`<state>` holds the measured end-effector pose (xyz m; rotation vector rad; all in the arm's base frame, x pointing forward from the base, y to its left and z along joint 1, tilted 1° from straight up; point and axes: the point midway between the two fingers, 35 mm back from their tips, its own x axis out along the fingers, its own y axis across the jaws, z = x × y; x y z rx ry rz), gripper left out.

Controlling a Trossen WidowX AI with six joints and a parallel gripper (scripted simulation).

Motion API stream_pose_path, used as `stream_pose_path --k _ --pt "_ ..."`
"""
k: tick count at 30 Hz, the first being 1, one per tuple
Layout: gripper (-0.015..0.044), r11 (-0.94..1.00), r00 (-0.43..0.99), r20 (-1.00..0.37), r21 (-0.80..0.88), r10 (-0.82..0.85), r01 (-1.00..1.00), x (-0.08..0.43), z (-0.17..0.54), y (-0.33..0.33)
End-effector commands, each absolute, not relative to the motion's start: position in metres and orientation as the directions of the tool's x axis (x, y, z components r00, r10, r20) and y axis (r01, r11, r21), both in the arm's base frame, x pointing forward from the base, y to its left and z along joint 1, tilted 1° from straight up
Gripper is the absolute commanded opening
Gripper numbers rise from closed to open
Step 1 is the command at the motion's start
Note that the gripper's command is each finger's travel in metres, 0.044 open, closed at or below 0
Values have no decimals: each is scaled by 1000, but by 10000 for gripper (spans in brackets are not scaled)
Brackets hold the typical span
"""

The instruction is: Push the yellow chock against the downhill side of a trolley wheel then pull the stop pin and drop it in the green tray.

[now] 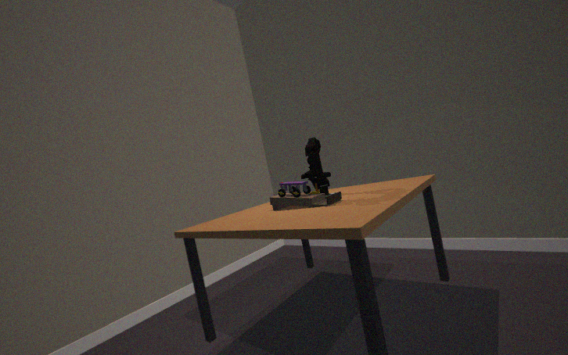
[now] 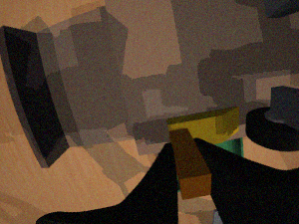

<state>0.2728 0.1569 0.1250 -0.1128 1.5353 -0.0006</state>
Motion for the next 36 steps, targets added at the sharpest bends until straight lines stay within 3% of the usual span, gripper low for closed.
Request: stream_pose_path --k 1,36 --pt "0 994 40 -996 -82 -80 -68 273 126 151" --pt "0 995 37 -997 -72 -70 -70 274 126 144"
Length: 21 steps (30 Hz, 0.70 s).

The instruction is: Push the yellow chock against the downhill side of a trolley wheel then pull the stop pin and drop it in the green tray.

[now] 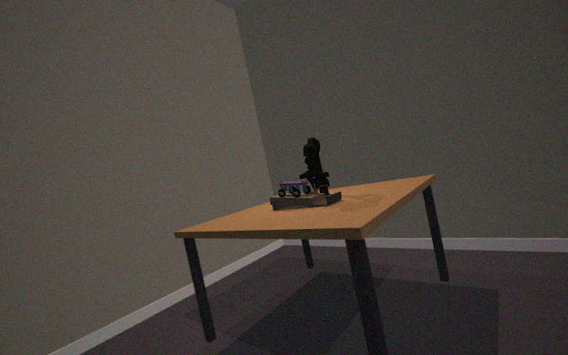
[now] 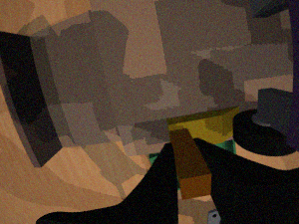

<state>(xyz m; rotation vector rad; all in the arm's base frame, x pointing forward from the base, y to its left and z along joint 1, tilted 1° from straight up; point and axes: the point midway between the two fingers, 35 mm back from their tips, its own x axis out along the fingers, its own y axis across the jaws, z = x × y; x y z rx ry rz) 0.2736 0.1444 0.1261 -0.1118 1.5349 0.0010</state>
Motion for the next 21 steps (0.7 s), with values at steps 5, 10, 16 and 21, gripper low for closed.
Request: stream_pose_path --k 5,10,16,21 --pt "131 995 37 -997 -72 -70 -70 274 126 144" --pt "190 995 37 -997 -73 -70 -70 274 127 145" --pt "190 994 39 -996 -81 -79 -68 271 147 147" --pt "190 994 40 -996 -82 -80 -68 270 163 148"
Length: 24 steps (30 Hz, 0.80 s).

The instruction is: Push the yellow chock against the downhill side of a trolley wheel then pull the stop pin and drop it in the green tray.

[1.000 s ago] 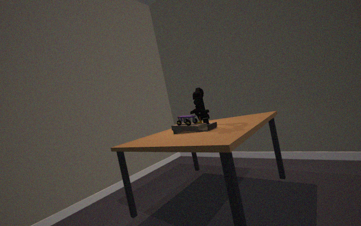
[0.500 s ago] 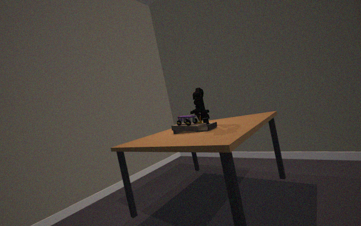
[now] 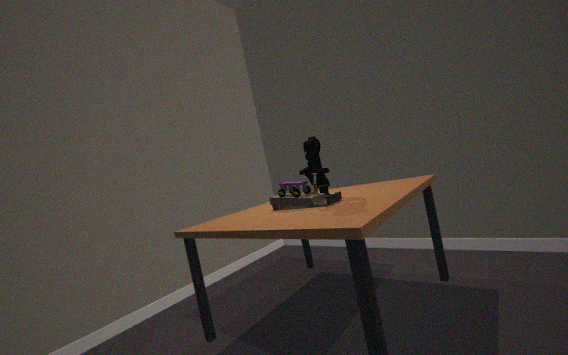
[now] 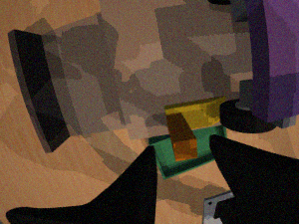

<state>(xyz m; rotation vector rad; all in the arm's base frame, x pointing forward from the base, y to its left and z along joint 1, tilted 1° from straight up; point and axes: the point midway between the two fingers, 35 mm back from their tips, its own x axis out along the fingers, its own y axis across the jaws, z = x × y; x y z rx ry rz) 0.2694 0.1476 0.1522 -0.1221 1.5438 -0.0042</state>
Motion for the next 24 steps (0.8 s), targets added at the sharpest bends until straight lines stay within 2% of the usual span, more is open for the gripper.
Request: stream_pose_path --k 1,7,11,15,24 --pt "190 994 40 -996 -82 -80 -68 270 166 149" --pt "190 994 40 -996 -82 -80 -68 271 184 150" --pt "295 994 36 -996 -78 -75 -73 269 177 150" --pt "190 980 99 -993 -79 -62 -185 274 192 148" --pt "190 867 130 -986 -151 -100 -475 296 205 109"
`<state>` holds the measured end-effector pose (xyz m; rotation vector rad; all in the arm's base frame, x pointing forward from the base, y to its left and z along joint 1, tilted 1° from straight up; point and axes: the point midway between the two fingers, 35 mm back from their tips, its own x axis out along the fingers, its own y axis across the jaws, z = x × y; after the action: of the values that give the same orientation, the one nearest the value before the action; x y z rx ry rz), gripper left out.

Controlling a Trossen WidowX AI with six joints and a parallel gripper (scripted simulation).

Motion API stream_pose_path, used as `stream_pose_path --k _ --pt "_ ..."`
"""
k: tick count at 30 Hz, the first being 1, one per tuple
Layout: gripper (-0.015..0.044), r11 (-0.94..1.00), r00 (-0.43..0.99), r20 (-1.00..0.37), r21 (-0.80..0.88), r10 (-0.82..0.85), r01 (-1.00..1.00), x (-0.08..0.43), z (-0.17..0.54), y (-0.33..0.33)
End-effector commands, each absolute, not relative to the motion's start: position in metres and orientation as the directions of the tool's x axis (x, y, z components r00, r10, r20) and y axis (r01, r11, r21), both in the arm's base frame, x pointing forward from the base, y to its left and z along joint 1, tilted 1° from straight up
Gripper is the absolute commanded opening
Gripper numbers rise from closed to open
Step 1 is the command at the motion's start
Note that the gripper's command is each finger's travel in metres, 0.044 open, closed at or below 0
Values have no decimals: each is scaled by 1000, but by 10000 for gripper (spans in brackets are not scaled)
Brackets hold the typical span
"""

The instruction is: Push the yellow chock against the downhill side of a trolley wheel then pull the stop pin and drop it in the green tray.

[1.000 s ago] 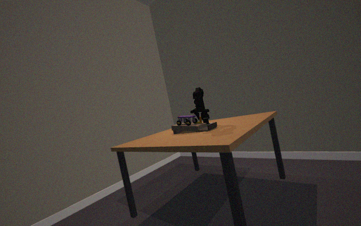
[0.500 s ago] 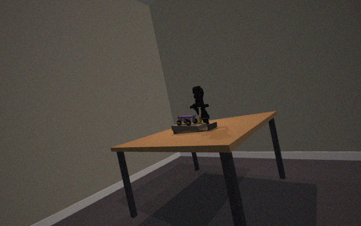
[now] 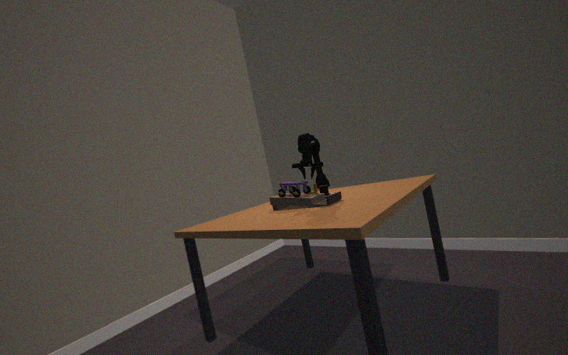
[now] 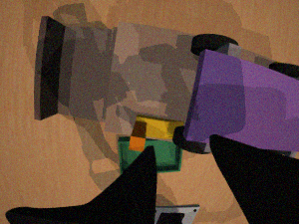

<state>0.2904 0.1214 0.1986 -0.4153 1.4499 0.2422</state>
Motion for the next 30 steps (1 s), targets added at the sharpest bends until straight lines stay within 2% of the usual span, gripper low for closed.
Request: stream_pose_path --k 1,16,30 --pt "190 849 130 -986 -158 -106 -504 298 206 104" --pt "190 481 114 -975 -194 -191 -855 321 218 25" --pt "190 39 70 -962 -83 -266 -996 322 229 -52"
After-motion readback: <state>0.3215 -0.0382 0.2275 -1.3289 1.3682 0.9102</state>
